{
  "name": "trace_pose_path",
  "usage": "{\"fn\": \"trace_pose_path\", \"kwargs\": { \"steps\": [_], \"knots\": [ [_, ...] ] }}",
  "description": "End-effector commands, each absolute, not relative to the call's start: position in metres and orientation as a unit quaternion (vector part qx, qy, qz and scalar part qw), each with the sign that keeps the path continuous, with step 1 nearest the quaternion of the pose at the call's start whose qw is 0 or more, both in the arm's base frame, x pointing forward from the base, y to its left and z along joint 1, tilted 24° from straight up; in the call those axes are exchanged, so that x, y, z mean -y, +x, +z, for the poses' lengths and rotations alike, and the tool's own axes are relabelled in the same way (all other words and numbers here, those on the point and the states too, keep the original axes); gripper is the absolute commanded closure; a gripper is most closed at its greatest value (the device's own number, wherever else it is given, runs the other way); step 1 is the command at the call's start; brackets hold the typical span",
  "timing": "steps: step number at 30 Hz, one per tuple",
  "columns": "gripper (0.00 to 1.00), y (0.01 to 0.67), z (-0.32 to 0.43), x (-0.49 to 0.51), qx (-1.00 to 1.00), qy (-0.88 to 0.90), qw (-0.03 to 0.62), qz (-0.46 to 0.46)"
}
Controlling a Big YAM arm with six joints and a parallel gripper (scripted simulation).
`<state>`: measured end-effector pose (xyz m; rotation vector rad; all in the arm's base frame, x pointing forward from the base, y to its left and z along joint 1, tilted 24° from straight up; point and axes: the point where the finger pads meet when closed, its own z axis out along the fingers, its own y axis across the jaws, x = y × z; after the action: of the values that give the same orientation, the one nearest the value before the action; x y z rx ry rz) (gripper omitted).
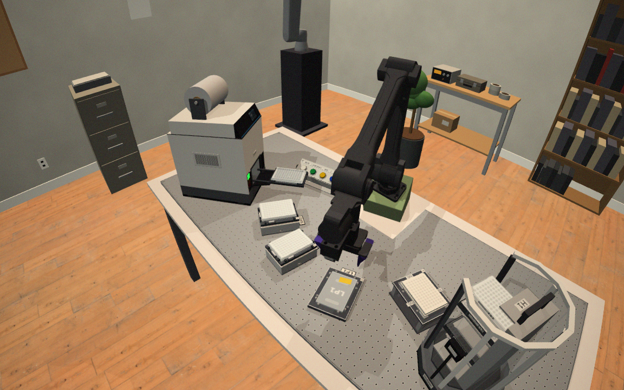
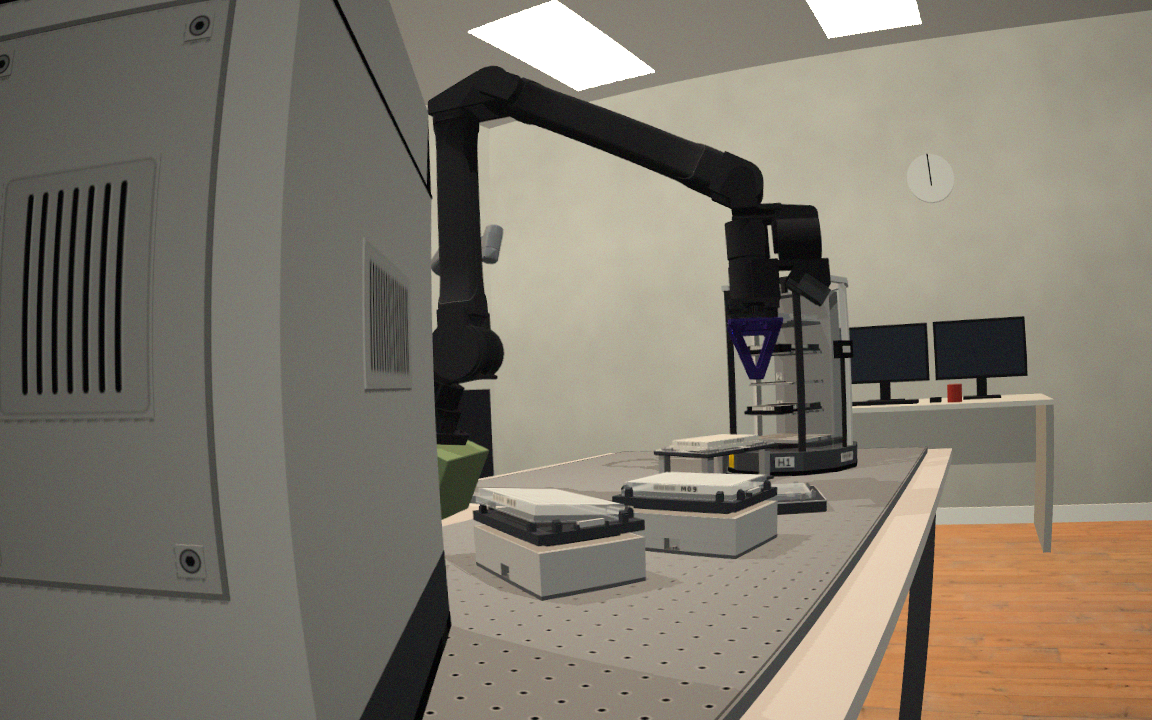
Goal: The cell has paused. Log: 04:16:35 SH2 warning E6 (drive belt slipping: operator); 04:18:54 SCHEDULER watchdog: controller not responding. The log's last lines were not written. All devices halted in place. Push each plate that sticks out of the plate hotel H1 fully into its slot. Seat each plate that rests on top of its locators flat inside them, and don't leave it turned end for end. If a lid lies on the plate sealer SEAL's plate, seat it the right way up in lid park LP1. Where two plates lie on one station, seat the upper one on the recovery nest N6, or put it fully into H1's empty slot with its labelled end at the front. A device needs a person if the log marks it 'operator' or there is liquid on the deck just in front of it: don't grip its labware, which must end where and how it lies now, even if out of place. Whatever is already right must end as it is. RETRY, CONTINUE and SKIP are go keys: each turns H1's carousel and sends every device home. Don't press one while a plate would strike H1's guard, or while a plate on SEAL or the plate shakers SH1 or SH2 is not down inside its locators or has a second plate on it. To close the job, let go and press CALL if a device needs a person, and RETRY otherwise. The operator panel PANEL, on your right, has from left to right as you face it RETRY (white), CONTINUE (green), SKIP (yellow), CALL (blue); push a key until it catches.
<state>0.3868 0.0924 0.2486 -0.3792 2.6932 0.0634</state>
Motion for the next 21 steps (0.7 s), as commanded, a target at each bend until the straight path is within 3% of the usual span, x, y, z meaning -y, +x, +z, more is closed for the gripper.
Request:
{"fn": "trace_pose_path", "kwargs": {
  "steps": [1,21],
  "knots": [
    [0.0,0.395,0.29,-0.089,-0.962,-0.135,0.237,0.023],
    [0.0,0.371,0.337,-0.083,-0.961,-0.135,0.241,0.024]
  ]
}}
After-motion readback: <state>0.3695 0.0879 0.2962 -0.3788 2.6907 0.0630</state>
